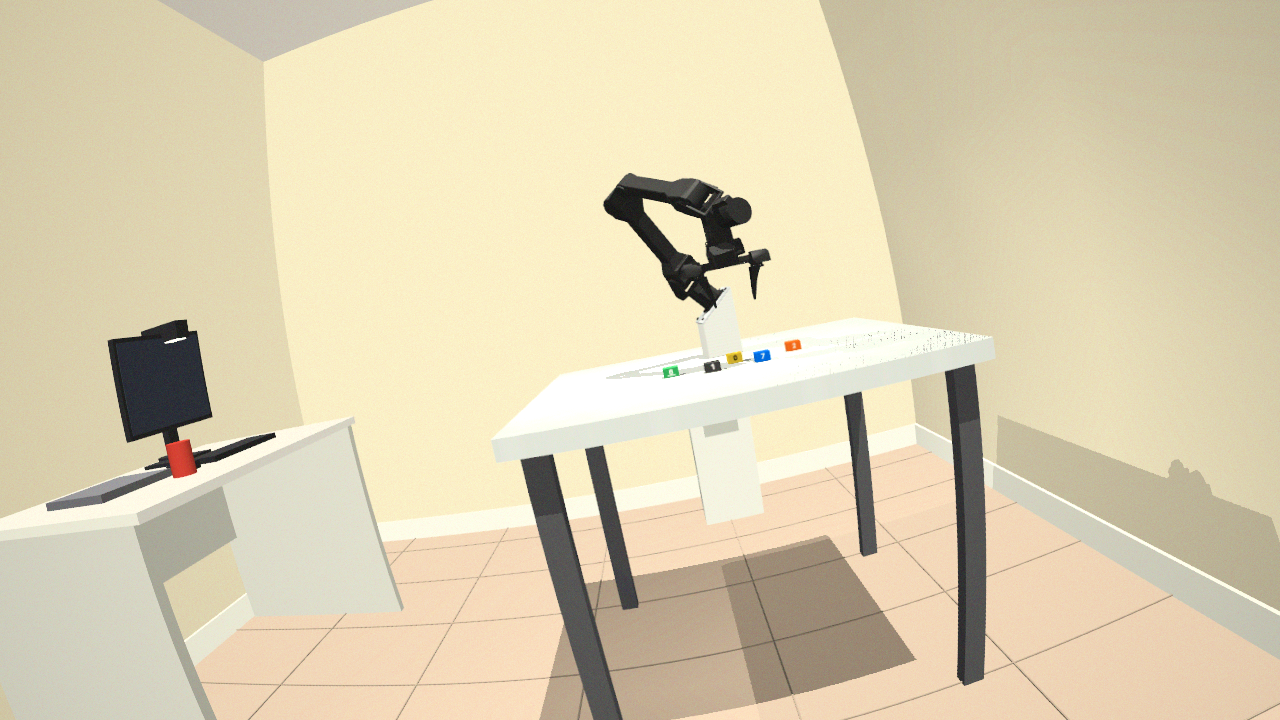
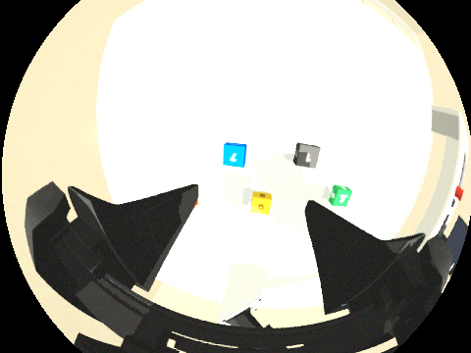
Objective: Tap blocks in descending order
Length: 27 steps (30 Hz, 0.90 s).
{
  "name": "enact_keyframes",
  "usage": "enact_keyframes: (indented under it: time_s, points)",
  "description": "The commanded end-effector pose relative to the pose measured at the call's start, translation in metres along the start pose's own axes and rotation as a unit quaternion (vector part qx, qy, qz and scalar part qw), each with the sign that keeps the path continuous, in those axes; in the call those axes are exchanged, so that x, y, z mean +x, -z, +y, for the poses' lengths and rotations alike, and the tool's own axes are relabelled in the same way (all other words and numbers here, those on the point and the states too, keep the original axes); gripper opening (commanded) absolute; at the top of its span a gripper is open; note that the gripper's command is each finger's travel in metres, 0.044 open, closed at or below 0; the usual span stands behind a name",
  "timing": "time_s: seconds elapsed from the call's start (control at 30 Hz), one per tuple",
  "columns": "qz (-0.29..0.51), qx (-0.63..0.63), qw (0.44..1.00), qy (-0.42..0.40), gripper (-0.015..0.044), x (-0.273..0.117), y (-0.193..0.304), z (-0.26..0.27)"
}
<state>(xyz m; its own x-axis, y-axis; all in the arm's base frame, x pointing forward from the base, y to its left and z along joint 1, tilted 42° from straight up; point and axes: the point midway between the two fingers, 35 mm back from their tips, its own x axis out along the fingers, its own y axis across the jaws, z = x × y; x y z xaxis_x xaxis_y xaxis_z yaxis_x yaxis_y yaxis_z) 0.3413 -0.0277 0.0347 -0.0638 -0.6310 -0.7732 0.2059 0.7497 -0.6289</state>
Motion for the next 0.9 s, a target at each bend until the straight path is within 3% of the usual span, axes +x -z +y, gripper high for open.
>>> enact_keyframes:
  time_s: [0.0,0.1,0.87]
  points:
    - [-0.005,-0.008,1.000,0.014,0.0400,-0.003,-0.018,-0.062]
    - [-0.005,-0.011,1.000,0.020,0.0400,-0.003,-0.021,-0.079]
    - [-0.005,-0.012,1.000,0.018,0.0400,-0.003,-0.020,-0.065]
